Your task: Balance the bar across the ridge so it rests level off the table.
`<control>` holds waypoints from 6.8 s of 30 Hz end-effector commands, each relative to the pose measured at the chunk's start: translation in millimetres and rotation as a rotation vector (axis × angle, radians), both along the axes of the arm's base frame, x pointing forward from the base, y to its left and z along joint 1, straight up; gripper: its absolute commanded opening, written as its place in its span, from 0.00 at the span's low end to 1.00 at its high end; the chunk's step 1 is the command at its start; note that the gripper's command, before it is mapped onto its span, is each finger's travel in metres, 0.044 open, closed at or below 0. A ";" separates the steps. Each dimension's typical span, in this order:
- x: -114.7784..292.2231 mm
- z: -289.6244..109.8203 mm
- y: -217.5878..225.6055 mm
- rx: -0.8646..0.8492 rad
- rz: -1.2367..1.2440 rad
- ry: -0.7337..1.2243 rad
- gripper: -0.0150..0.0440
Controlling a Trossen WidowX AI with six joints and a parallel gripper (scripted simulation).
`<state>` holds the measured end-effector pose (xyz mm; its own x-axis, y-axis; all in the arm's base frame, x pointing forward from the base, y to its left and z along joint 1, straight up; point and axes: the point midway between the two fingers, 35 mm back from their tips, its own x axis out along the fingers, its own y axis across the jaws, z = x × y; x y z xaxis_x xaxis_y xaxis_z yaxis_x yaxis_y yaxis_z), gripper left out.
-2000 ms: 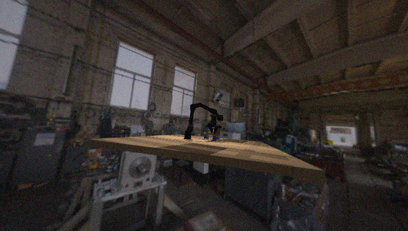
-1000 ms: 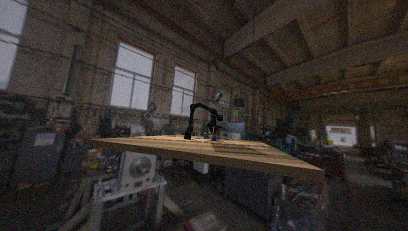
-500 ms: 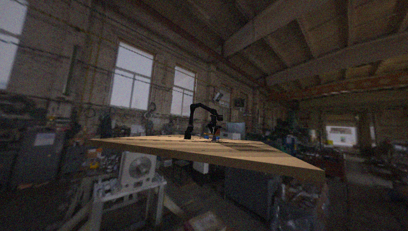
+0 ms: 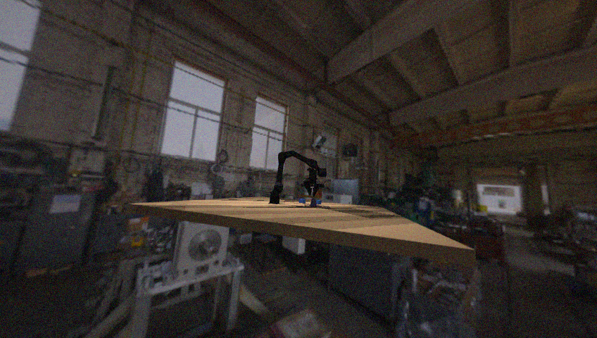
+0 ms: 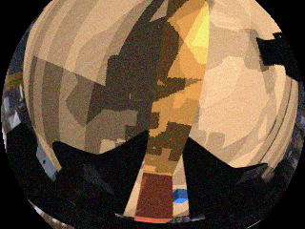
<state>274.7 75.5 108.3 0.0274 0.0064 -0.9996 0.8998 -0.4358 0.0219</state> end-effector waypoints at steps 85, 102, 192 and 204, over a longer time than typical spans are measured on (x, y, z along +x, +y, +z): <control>-0.9 -0.6 -0.7 0.001 -0.005 0.002 0.25; -0.7 0.0 -0.6 0.001 -0.005 0.002 0.25; -1.2 0.4 -0.9 -0.001 -0.002 0.005 0.25; -1.2 0.4 -0.9 -0.001 -0.002 0.005 0.54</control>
<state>273.6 74.6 108.6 0.0225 0.0056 -0.9997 0.8989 -0.4378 0.0178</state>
